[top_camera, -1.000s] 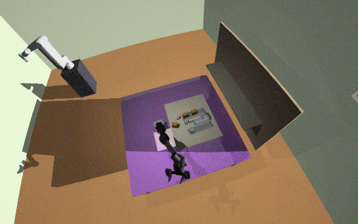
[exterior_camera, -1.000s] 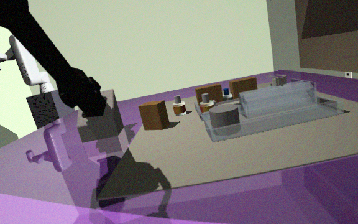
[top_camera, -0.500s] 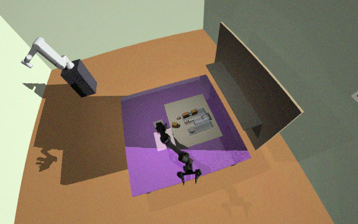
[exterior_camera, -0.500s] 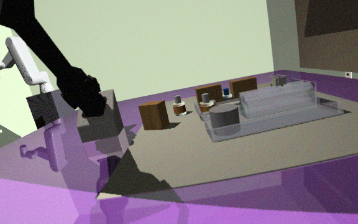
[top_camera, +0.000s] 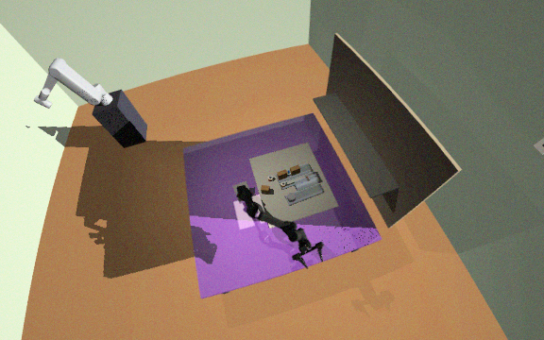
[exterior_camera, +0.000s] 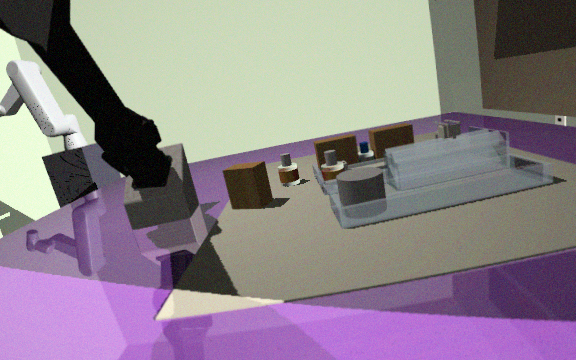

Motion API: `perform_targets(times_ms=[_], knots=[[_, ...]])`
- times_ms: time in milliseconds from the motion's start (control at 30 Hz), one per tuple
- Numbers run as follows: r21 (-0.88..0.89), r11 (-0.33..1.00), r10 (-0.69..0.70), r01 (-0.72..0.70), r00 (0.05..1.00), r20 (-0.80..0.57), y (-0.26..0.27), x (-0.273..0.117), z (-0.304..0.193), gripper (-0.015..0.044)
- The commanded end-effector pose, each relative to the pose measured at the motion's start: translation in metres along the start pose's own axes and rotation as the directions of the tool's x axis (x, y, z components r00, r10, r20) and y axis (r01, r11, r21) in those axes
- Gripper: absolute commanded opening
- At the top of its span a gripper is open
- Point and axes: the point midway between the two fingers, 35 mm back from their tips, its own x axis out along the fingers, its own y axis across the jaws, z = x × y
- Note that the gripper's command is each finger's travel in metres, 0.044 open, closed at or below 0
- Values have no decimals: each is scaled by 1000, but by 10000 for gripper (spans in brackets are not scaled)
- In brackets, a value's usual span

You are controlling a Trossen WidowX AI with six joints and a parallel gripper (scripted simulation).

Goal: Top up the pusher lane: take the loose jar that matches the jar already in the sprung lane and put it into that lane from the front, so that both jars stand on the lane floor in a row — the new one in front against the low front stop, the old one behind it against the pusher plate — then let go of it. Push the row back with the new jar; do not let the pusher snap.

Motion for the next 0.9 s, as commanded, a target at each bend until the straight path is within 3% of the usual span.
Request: perform_targets(times_ms=[0,333,667,867], knots=[[13,996,86,-85,980,-177,40,-22,-61,440],[88,954,286,-286,788,-545,133,-127,-171,440],[137,892,363,-430,505,-783,183,-267,-240,440],[157,828,352,-538,282,-892,195,-373,-265,440]])
